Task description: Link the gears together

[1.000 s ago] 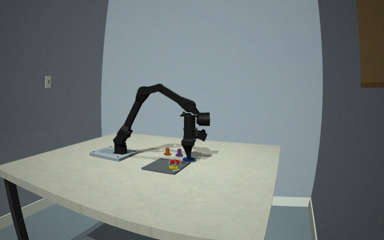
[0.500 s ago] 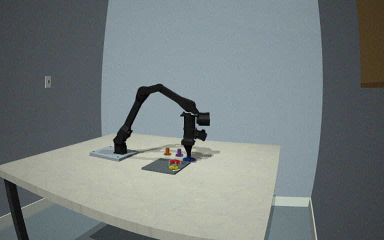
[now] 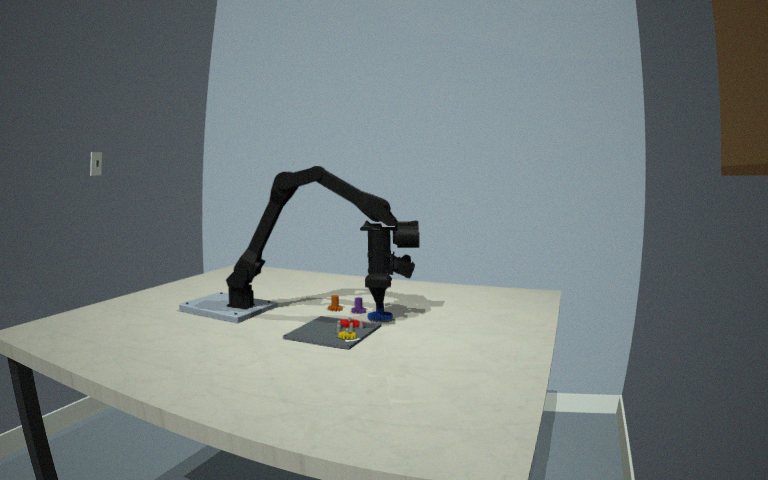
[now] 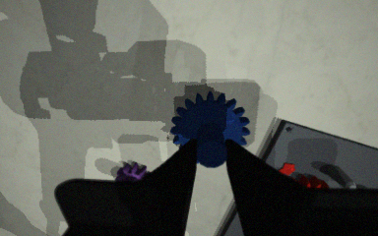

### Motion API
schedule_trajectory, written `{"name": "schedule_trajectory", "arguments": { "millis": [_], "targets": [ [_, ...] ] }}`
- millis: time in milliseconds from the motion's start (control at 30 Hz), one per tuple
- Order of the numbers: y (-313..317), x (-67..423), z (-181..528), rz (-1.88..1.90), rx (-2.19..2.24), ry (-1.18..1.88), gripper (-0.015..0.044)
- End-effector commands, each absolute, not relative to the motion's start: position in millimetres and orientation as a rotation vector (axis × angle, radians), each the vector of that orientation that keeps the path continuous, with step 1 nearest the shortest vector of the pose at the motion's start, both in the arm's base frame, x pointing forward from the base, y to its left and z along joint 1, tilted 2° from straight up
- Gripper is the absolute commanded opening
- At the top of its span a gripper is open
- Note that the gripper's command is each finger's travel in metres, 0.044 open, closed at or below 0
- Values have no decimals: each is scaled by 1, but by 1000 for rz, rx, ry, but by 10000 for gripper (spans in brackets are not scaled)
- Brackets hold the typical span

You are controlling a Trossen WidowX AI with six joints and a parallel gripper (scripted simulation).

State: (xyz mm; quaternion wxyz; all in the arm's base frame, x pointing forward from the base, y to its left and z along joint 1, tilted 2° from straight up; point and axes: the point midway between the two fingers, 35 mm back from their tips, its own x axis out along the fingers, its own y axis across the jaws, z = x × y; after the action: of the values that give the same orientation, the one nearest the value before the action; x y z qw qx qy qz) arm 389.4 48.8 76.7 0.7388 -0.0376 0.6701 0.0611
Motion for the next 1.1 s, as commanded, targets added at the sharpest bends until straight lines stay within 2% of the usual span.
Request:
{"name": "schedule_trajectory", "arguments": {
  "millis": [0,1067],
  "targets": [
    [50,394,87,141,-85,1453,0],
    [46,397,145,121,-75,1460,0]
  ]
}}
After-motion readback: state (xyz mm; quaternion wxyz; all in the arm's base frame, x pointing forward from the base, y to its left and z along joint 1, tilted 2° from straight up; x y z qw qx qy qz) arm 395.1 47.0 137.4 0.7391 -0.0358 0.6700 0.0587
